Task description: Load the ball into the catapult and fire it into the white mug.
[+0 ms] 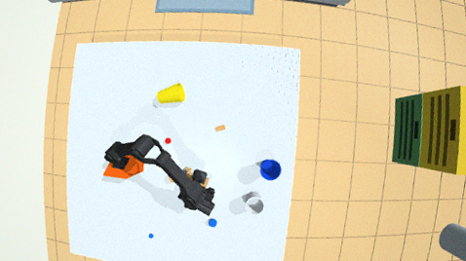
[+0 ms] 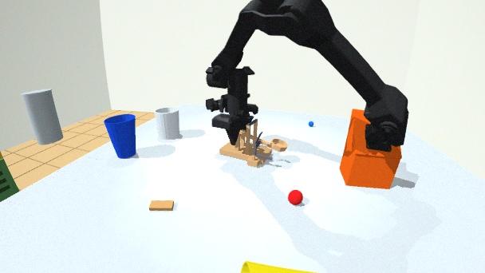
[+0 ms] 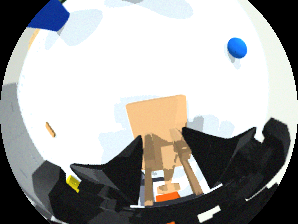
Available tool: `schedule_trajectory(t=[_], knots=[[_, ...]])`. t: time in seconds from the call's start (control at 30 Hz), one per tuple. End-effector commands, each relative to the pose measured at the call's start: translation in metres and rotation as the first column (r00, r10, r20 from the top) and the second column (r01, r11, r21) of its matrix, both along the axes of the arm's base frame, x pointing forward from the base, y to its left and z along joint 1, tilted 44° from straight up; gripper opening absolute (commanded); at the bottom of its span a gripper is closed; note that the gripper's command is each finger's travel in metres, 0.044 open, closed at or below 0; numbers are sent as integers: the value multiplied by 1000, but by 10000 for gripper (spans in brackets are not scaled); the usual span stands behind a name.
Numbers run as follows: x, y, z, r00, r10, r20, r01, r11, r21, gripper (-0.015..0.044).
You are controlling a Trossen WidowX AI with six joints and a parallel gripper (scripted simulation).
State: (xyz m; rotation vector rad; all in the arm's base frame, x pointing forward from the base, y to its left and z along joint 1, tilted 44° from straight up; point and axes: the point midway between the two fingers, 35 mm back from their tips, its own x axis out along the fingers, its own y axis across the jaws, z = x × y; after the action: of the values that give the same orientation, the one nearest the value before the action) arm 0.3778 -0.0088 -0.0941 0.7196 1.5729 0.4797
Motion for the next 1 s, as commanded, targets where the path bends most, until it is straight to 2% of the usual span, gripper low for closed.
schedule_trajectory(t=[0.0,0.13,0.23,0.3,0.37,0.6,0.77,0.97], knots=[[0,-1,0,1000,-1,2,1,1000,-1,341],[4,-30,28,1000,-2,1,2,1000,-5,440],[3,-63,64,1000,-1,0,1,1000,-5,440],[2,-70,72,1000,-1,0,1,1000,-4,440],[3,-60,57,1000,-13,-4,13,1000,-2,440],[-1,-67,69,1000,-9,5,9,1000,-1,440],[-2,-36,37,1000,-9,5,9,1000,0,440],[-2,-34,34,1000,-9,5,9,1000,0,440]])
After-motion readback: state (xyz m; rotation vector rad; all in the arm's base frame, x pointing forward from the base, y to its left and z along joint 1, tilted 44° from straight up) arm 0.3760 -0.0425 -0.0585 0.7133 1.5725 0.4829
